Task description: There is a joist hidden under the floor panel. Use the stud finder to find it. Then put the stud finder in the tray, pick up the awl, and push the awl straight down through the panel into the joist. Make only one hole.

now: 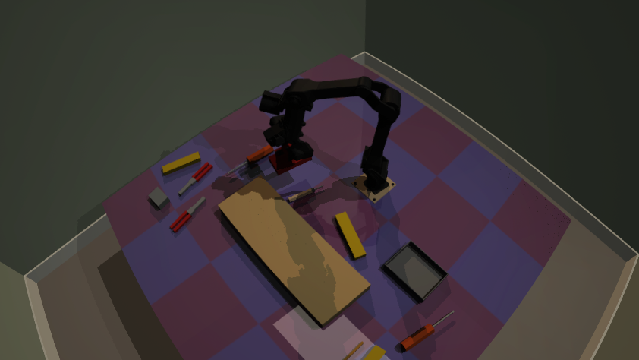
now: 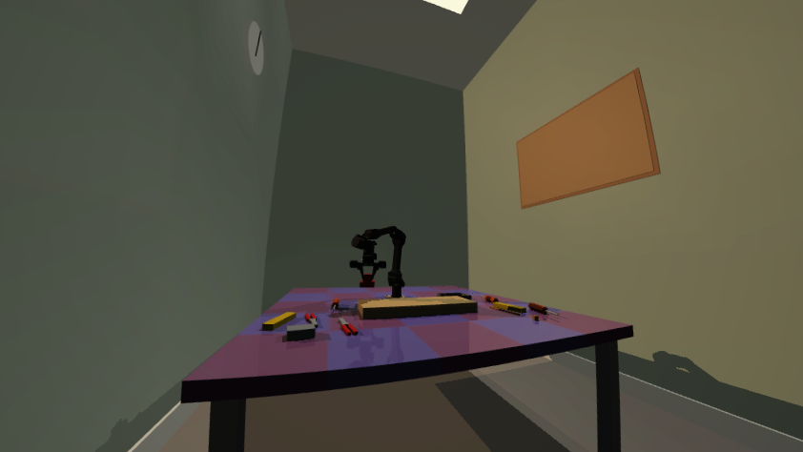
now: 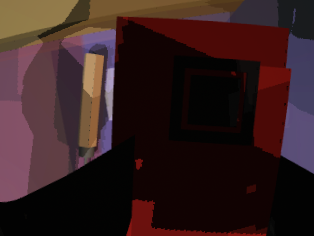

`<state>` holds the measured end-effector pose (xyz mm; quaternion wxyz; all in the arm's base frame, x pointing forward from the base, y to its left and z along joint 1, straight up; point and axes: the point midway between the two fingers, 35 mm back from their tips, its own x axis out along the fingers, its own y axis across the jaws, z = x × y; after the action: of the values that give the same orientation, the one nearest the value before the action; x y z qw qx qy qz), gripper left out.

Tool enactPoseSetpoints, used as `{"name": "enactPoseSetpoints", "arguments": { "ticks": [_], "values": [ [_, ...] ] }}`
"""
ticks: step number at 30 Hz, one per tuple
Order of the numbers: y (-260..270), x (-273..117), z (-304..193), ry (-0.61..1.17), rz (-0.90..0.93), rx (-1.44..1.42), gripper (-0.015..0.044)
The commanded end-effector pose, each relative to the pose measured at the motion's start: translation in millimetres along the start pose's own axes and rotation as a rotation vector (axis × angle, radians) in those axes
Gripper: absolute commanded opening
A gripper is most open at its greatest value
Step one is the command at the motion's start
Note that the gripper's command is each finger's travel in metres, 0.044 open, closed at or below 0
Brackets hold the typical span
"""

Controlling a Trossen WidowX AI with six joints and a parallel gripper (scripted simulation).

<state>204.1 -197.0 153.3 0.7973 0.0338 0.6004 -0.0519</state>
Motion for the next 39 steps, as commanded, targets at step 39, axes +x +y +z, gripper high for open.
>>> {"name": "enactPoseSetpoints", "arguments": {
  "ticks": [39],
  "values": [
    [36,13,164,-0.023,0.050,-0.191,0.0000]
  ]
}}
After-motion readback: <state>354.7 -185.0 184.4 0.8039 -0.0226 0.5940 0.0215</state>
